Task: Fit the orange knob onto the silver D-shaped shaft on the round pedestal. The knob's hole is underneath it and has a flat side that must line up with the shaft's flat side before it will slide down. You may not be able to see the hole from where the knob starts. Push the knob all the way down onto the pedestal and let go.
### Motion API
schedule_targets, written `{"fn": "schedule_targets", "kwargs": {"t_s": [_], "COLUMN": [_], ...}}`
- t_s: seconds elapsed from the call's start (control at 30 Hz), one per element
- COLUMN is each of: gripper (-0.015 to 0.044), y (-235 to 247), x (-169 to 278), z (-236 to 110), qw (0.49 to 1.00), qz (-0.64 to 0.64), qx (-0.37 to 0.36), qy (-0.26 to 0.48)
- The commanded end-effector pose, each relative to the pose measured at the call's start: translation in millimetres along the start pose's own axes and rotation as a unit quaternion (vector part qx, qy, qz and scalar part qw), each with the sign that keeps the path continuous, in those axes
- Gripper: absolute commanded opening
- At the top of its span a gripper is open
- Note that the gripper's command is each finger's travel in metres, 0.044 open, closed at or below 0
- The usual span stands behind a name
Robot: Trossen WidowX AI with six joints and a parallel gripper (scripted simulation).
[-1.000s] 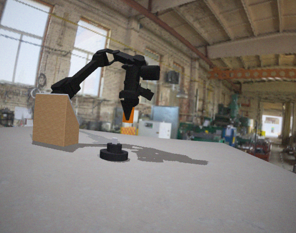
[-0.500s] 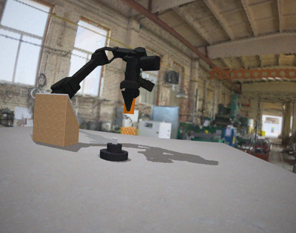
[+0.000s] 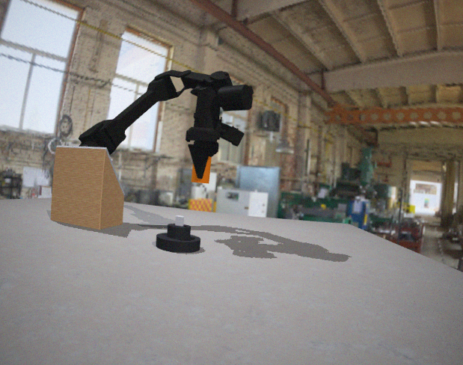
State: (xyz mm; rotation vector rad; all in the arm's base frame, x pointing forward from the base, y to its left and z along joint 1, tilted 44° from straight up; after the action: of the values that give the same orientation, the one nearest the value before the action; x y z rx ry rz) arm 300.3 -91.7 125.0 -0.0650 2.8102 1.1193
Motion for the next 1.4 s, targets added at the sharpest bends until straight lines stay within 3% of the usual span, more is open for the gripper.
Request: {"fn": "schedule_targets", "kwargs": {"t_s": [0.0,1.13,1.37], "gripper": [0.0000,0.0000,0.0000], "y": [-14,-117,-120], "x": [0,21,23], "z": [3,37,39], "qw": [1.000,1.000,1.000], "qz": [-0.001,-0.001,-0.022], "qx": [0.004,0.004,0.004], "qy": [0.002,-0.002,-0.002]}}
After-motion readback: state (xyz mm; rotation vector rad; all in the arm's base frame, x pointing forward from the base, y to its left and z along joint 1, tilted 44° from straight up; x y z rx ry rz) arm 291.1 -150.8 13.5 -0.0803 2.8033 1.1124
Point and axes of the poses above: the point midway between the two fingers, 35 mm back from their tips, its own z axis out along the fingers, its own y axis across the jaws, x = y × z, the point moved 10 cm from there along -z, back along the fingers
